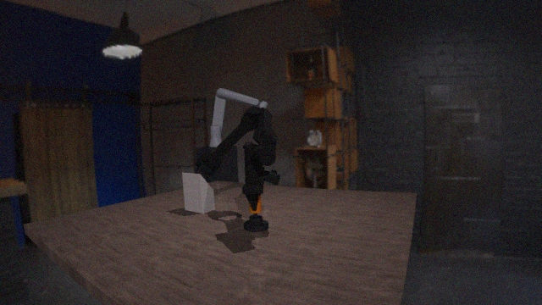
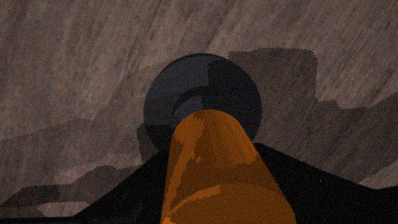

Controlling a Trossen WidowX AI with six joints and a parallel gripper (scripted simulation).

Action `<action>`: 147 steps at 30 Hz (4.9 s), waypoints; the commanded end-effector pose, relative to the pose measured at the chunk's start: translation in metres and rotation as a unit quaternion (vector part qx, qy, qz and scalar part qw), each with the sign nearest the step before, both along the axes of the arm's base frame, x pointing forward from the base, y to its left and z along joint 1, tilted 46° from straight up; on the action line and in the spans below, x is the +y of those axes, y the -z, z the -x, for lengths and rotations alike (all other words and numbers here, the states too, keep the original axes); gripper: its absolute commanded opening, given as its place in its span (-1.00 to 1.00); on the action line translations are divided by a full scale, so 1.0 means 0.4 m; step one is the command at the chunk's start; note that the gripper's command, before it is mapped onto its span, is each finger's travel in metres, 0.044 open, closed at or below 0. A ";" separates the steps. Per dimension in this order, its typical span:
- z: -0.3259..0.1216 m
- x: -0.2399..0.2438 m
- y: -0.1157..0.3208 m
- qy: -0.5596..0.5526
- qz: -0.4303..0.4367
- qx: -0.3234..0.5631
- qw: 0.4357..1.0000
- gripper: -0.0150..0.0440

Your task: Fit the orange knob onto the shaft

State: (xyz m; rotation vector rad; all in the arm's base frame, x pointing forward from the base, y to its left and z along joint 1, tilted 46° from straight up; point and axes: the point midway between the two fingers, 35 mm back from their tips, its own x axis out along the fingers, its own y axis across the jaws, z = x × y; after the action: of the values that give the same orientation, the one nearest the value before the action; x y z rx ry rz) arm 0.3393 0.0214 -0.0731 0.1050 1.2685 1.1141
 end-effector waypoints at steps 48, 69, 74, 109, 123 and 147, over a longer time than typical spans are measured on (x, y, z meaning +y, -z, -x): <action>-0.006 0.007 -0.001 -0.001 -0.001 -0.006 1.000 -0.49; -0.005 -0.012 -0.001 -0.016 -0.003 -0.021 1.000 -0.49; -0.004 -0.006 0.004 -0.016 -0.003 -0.021 1.000 -0.49; -0.008 0.002 -0.016 -0.035 -0.006 -0.039 0.999 -0.49; -0.009 0.001 -0.004 -0.035 -0.006 -0.039 0.999 -0.49; 0.000 0.003 0.002 -0.043 -0.008 -0.048 0.998 -0.49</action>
State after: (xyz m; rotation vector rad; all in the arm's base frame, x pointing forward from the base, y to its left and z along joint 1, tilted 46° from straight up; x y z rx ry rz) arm 0.3391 0.0226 -0.0735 0.0223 1.1999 1.1810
